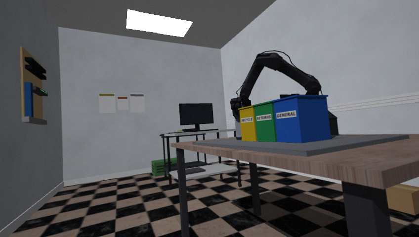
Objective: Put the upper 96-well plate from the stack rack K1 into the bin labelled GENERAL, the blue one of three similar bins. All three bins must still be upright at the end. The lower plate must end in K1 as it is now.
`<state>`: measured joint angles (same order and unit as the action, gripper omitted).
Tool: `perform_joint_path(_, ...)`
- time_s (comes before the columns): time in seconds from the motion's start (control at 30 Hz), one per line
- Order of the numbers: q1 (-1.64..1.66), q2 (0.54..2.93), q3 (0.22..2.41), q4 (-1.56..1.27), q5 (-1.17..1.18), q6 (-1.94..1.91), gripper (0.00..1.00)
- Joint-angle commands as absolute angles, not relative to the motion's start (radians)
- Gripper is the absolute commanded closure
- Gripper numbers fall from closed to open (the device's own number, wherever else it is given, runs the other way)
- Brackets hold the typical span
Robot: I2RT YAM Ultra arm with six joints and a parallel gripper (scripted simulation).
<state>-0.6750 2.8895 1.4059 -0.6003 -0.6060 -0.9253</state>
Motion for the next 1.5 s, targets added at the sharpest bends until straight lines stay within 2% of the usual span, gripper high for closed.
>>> perform_joint_path(0.0, -0.667, 2.911, 1.391, -0.569, -0.636, -0.927, 1.0)
perform_joint_path(0.7, -0.667, 2.911, 1.391, -0.569, -0.636, -0.927, 1.0)
perform_joint_path(1.47, -0.746, 2.814, 1.452, -0.712, -0.597, -0.996, 1.0)
